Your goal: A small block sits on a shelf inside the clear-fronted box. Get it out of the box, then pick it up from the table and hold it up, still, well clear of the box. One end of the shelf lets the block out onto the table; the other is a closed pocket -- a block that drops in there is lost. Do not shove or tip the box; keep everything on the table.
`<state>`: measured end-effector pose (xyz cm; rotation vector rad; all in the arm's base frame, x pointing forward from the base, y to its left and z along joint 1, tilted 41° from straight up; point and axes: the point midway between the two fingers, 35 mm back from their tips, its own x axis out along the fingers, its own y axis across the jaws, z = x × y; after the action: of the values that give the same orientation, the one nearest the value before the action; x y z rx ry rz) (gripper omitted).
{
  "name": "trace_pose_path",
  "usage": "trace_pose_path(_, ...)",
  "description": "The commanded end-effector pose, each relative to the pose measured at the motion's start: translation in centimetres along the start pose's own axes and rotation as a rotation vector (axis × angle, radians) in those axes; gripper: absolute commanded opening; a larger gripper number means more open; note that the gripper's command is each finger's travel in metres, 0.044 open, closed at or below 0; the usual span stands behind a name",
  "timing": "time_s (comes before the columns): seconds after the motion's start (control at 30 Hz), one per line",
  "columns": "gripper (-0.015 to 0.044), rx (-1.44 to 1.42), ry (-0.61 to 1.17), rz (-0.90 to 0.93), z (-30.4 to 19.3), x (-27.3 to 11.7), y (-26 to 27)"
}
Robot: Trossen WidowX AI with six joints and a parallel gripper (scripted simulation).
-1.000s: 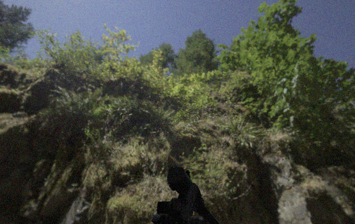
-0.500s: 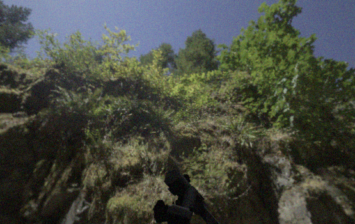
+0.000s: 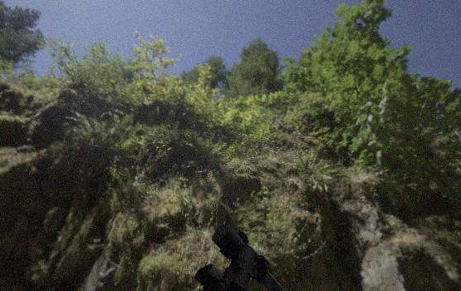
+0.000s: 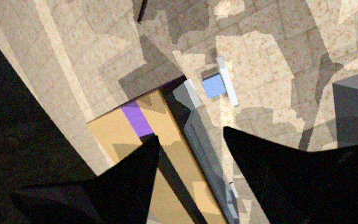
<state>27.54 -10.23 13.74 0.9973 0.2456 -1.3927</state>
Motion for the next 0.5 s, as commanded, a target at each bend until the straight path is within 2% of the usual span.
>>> trace_pose_path(0.0, 0.0285, 0.987, 0.113, 0.047, 0.96, -0.47, -0.67)
trace_pose_path(0.17, 0.0285, 1.258, 0.146, 0.044, 1.12, -0.59, -0.74)
trace_pose_path(0.47, 0.0285, 1.277, 0.149, 0.044, 1.13, -0.60, -0.74)
